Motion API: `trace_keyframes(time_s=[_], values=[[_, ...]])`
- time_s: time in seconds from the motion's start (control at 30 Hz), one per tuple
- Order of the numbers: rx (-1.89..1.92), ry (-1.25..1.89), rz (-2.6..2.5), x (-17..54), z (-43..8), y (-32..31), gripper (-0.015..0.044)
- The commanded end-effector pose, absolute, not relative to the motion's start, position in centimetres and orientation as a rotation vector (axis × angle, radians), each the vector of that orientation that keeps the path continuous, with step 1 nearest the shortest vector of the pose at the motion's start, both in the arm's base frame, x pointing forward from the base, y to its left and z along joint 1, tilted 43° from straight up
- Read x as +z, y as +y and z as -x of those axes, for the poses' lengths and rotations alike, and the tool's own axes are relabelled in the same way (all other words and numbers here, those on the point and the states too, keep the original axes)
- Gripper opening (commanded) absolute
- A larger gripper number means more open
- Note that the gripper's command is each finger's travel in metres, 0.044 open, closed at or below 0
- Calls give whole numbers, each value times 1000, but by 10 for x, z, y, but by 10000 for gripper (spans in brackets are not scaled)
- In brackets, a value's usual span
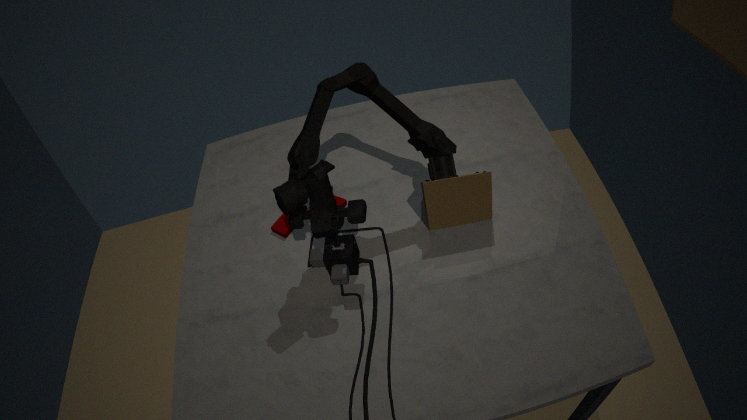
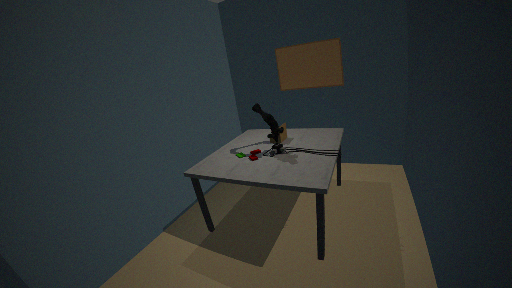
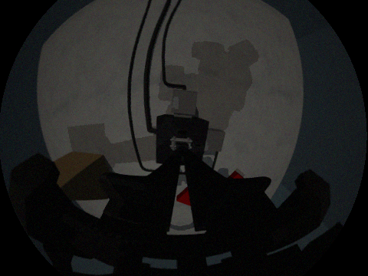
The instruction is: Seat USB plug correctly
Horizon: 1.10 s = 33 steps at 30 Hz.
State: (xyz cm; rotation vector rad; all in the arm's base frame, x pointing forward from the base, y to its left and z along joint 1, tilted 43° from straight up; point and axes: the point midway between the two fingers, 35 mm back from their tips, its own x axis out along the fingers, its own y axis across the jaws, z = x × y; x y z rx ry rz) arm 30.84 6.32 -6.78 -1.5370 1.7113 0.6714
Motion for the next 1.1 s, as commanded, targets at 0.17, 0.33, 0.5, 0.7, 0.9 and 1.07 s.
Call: trace_keyframes(time_s=[0.17, 0.33, 0.5, 0.7, 0.9, 1.07], values=[[673, 1713, 1543, -69, -307, 62, 0], [673, 1713, 1543, -70, -307, 61, 0], [673, 1713, 1543, -70, -307, 61, 0], [673, 1713, 1543, -71, -307, 60, 0], [673, 1713, 1543, -71, -307, 60, 0], [673, 1713, 1543, -72, -307, 59, 0]])
